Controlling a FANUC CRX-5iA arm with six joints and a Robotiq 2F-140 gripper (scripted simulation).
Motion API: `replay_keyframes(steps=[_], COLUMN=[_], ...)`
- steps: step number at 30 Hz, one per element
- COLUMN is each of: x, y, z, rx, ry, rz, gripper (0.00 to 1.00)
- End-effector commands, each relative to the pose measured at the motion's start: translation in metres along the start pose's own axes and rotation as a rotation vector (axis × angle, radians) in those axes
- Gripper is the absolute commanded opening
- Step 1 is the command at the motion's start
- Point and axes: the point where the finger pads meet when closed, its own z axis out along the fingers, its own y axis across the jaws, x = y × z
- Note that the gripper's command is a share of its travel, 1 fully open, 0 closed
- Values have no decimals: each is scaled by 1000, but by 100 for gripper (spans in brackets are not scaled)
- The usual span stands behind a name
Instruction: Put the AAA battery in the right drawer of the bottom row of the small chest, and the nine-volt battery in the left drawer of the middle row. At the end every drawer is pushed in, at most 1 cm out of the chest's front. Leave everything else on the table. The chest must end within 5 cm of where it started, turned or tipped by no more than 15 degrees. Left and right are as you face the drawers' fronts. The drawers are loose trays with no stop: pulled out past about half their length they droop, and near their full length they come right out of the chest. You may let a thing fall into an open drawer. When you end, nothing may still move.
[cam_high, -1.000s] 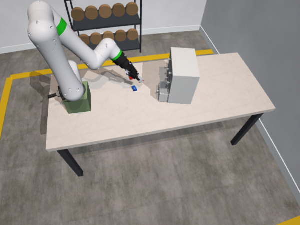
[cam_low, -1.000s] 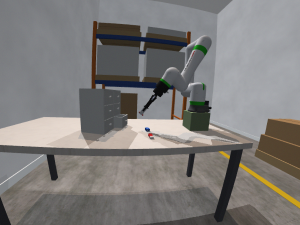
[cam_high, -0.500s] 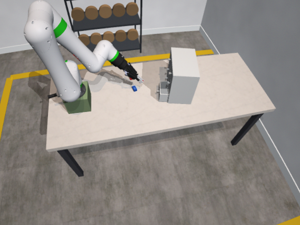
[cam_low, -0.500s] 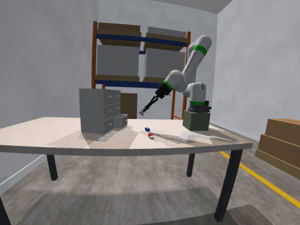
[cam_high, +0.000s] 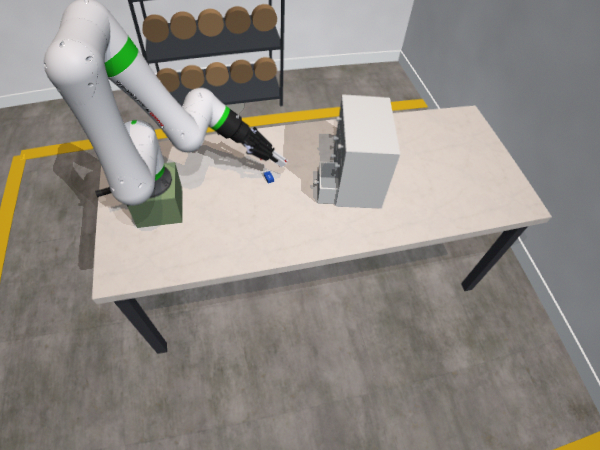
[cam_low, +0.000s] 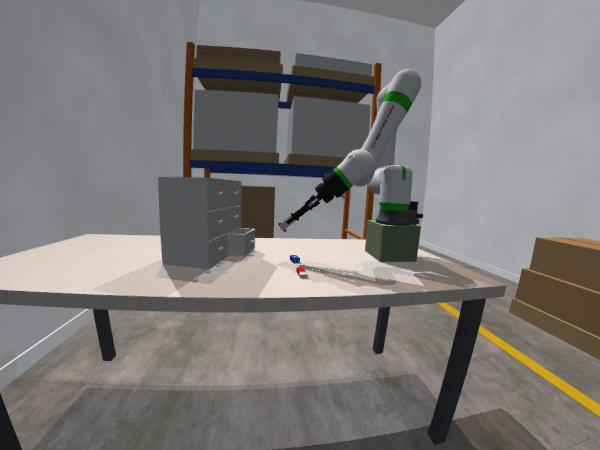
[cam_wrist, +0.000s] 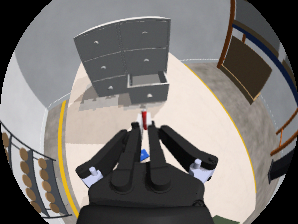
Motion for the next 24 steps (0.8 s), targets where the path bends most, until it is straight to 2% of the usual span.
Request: replay_keyframes(steps=[1,24], x=[1,4], y=[1,0], z=[0,4], rx=[37,38], ry=[30,34], rz=[4,4], gripper=[3,3])
